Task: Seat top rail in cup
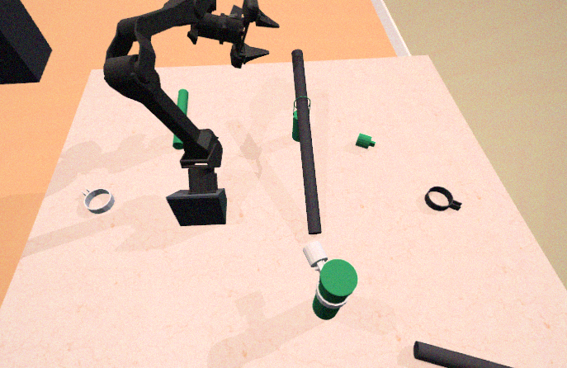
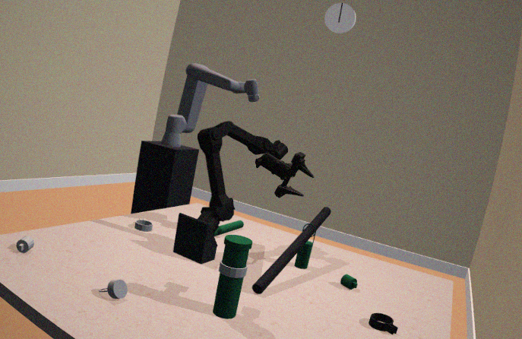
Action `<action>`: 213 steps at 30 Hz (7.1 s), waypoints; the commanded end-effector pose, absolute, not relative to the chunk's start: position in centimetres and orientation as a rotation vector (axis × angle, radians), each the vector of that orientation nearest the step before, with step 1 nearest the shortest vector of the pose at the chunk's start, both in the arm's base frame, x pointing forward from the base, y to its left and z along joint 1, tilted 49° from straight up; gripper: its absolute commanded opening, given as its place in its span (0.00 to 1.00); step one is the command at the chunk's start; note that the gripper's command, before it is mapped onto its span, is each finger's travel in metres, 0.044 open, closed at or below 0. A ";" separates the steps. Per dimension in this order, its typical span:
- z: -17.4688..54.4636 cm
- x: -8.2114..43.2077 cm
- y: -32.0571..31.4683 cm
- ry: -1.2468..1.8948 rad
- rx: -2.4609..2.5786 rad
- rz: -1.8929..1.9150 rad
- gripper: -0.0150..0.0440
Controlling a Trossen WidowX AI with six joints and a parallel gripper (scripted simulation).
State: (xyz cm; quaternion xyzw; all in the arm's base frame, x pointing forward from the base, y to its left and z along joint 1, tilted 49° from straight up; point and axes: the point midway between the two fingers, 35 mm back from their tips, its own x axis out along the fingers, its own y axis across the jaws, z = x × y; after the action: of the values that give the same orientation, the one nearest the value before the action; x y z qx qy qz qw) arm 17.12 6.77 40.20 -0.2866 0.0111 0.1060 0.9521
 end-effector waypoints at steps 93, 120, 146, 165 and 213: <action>-4.1 18.8 -26.9 0.188 -0.787 0.936 1.00; -8.2 20.0 -22.5 0.155 -0.800 0.945 1.00; -10.2 22.6 -19.6 0.144 -0.823 0.967 1.00; -10.9 23.6 -18.2 0.134 -0.832 0.976 0.64; -10.5 25.7 -18.2 0.324 -0.702 0.899 0.25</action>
State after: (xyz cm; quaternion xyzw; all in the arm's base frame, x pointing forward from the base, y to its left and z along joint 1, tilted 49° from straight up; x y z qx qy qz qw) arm 25.52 -18.09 -10.54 -0.3343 0.1474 0.4274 0.8270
